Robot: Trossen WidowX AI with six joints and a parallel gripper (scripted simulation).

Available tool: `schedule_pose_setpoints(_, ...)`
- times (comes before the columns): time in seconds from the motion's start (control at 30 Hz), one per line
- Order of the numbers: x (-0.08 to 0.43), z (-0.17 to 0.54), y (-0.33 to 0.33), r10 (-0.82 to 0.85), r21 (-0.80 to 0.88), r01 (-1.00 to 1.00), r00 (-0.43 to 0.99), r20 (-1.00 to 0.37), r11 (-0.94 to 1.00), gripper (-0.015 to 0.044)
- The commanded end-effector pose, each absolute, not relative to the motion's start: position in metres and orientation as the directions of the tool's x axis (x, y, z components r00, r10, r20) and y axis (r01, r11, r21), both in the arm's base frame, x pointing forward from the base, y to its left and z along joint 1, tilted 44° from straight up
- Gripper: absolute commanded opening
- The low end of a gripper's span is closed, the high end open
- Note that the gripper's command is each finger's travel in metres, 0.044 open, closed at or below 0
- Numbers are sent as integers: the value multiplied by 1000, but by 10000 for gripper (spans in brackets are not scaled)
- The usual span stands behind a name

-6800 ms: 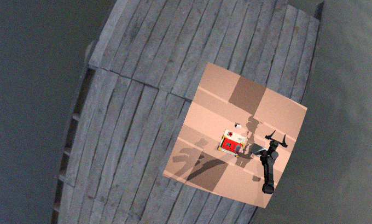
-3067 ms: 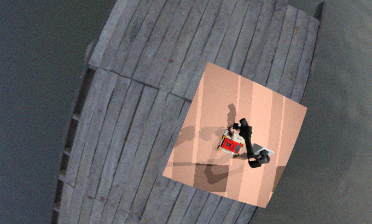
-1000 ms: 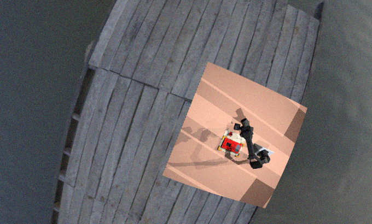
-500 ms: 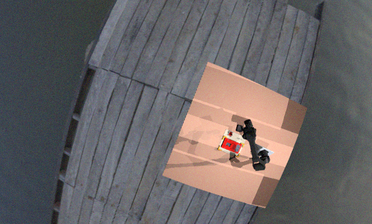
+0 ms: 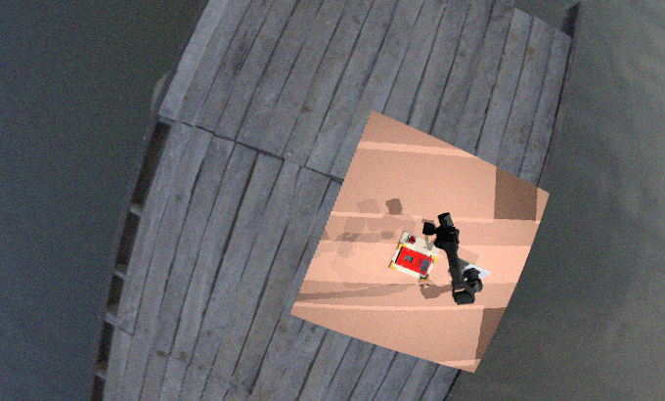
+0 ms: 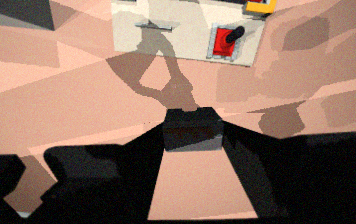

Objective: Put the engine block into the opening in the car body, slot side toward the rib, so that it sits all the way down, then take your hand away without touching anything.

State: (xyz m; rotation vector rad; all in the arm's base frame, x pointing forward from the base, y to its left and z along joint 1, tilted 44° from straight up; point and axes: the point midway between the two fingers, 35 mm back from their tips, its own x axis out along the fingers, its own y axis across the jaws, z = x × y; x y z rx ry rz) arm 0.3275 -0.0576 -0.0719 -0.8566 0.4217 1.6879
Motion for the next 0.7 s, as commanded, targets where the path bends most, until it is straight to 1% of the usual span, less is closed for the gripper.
schedule_pose_setpoints(0.0,328,-70,-58,666,-155,-944,-85,-741,-292,0)
schedule_pose_setpoints(0.13,328,-69,-57,644,-154,-943,-77,-761,-294,0)
schedule_pose_setpoints(0.27,327,-67,-55,579,-149,-943,-55,-814,-299,0)
schedule_pose_setpoints(0.47,324,-66,-48,418,-139,-942,-2,-908,-306,0)
schedule_pose_setpoints(0.67,322,-65,-41,235,-133,-943,60,-970,-306,0)
